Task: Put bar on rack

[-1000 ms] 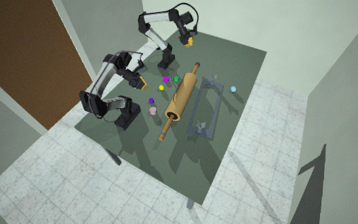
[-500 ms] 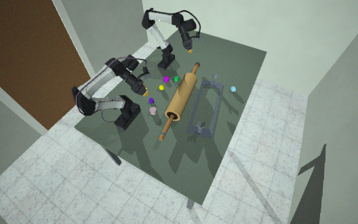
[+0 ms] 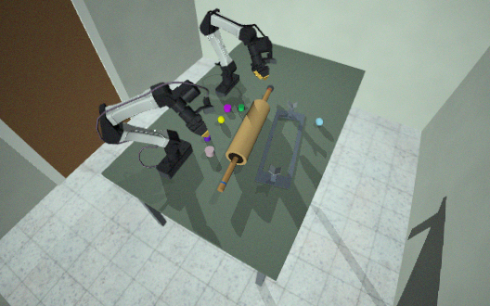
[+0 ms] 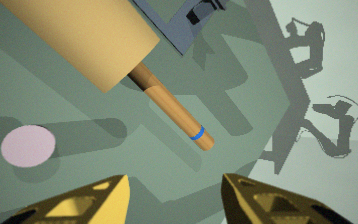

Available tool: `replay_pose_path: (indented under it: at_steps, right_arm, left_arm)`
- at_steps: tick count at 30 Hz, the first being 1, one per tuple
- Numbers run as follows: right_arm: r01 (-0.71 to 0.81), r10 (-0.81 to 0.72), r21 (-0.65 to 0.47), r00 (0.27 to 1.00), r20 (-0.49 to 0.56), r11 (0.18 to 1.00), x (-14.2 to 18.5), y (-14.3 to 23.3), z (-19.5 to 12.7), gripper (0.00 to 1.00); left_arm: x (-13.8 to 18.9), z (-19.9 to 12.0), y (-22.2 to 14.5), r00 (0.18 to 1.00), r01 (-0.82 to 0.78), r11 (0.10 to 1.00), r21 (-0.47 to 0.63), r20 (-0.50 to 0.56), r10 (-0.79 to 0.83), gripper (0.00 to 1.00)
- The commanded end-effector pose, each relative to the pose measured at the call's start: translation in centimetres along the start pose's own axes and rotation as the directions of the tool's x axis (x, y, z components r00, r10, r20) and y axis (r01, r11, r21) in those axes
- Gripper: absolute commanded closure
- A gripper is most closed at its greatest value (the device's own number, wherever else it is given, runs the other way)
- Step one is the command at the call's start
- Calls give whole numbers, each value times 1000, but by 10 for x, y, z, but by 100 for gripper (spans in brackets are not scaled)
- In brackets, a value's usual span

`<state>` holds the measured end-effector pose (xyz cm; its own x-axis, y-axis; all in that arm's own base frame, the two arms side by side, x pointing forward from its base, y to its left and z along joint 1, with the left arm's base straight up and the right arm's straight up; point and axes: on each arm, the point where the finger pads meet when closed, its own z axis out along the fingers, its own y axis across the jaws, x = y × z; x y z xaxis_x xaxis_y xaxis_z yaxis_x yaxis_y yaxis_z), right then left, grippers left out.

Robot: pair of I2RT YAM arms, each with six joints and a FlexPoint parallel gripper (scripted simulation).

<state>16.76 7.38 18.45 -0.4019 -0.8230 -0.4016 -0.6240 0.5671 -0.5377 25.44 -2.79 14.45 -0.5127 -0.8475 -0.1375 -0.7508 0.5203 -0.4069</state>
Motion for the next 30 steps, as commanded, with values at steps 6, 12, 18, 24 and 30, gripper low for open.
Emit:
replay_pose_path:
  at_steps: [6, 12, 18, 24, 30]
  right_arm:
    - [214, -213, -94, 977, 27, 972, -10, -5, 36, 50]
    - [341, -341, -115, 940, 18, 933, -7, -14, 60, 50]
    - [507, -517, -207, 856, 8, 836, 12, -20, 111, 50]
    - [586, -604, -286, 796, 32, 758, 27, -18, 145, 50]
    - [610, -632, -333, 773, 50, 719, 37, -11, 163, 50]
  left_arm:
    - [0, 38, 0, 929, 366, 930, -45, 82, -361, 50]
    - [2, 54, 1, 863, 499, 865, -42, 115, -492, 50]
    - [7, 77, 8, 777, 622, 782, -38, 154, -611, 50]
    - [14, 84, 16, 776, 626, 777, -73, 159, -610, 50]
    - [15, 86, 18, 778, 623, 777, -84, 162, -606, 50]
